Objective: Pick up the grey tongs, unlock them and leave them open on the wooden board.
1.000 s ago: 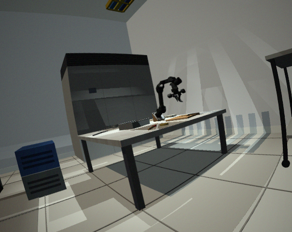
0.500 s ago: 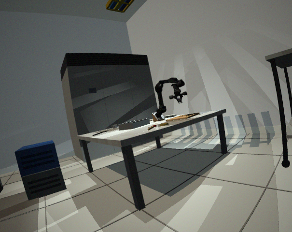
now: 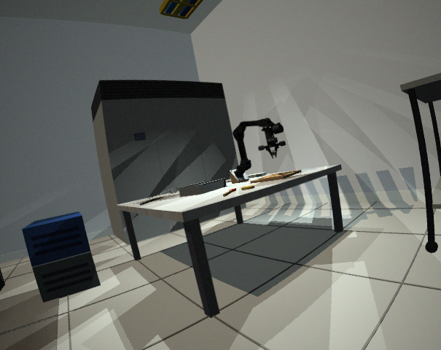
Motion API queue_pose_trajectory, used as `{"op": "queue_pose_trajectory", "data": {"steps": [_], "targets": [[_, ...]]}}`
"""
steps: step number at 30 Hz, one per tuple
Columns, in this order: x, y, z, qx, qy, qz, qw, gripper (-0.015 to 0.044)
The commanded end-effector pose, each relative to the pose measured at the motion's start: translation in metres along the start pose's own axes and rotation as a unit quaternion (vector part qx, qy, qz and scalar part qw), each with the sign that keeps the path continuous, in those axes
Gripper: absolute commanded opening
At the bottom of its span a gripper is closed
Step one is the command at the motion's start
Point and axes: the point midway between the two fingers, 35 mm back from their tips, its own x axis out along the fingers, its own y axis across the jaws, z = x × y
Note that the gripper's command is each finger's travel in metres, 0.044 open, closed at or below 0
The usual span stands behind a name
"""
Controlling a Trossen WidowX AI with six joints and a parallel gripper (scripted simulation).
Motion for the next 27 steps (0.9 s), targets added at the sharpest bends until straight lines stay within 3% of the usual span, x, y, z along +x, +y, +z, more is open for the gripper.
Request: {"op": "queue_pose_trajectory", "data": {"steps": [1,27], "targets": [[0.002,0.006,-0.003,-0.015,0.010,-0.003,1.000,-0.0150],[0.023,0.012,-0.008,-0.030,0.019,-0.008,0.999,-0.0150]]}}
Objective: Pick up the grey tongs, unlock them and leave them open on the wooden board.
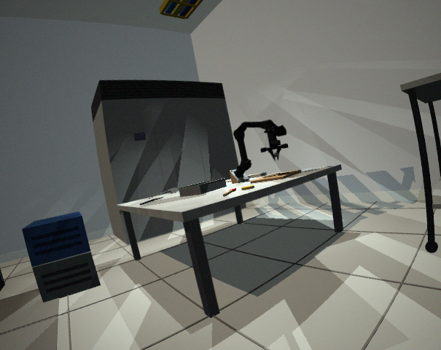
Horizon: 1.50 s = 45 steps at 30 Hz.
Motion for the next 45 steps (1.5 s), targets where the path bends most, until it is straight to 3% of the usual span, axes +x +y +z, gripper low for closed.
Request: {"op": "queue_pose_trajectory", "data": {"steps": [1,45], "targets": [[0.007,0.002,-0.001,-0.002,0.002,0.002,1.000,-0.0150],[0.071,-0.001,0.000,-0.004,-0.003,0.002,1.000,-0.0150]]}}
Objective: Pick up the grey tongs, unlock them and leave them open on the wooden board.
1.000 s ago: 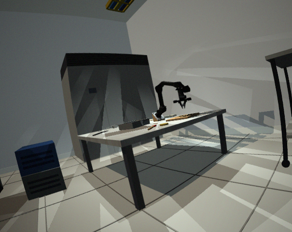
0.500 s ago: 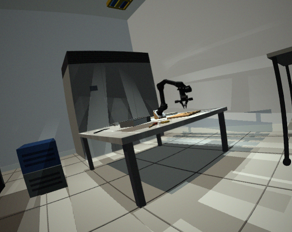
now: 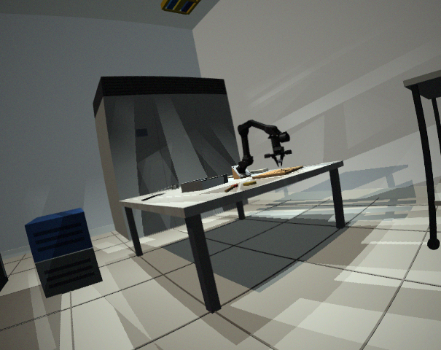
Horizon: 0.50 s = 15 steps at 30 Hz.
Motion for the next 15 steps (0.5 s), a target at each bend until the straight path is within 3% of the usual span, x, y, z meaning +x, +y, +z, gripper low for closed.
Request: {"op": "queue_pose_trajectory", "data": {"steps": [1,2,15], "targets": [[0.0017,0.0005,-0.0003,-0.003,0.001,0.003,1.000,-0.0150],[0.0017,0.0005,-0.0003,-0.003,0.001,0.003,1.000,-0.0150],[0.0006,0.0000,0.0002,0.000,0.000,0.000,1.000,0.0191]]}}
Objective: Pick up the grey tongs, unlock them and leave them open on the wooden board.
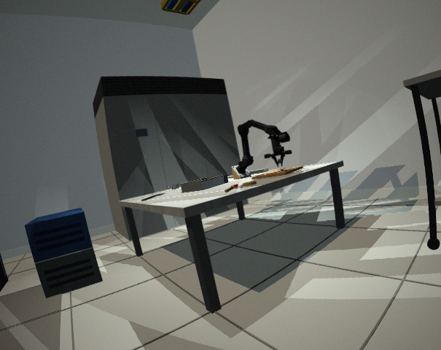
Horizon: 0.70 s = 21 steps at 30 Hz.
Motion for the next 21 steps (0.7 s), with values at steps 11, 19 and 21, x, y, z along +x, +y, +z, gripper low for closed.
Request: {"op": "queue_pose_trajectory", "data": {"steps": [11,19,21], "targets": [[0.000,0.000,0.000,0.000,0.000,0.000,1.000,0.0440],[-0.014,0.006,0.028,-0.003,0.005,-0.007,1.000,0.0440],[-0.022,0.008,0.044,-0.002,0.005,-0.010,1.000,0.0440]]}}
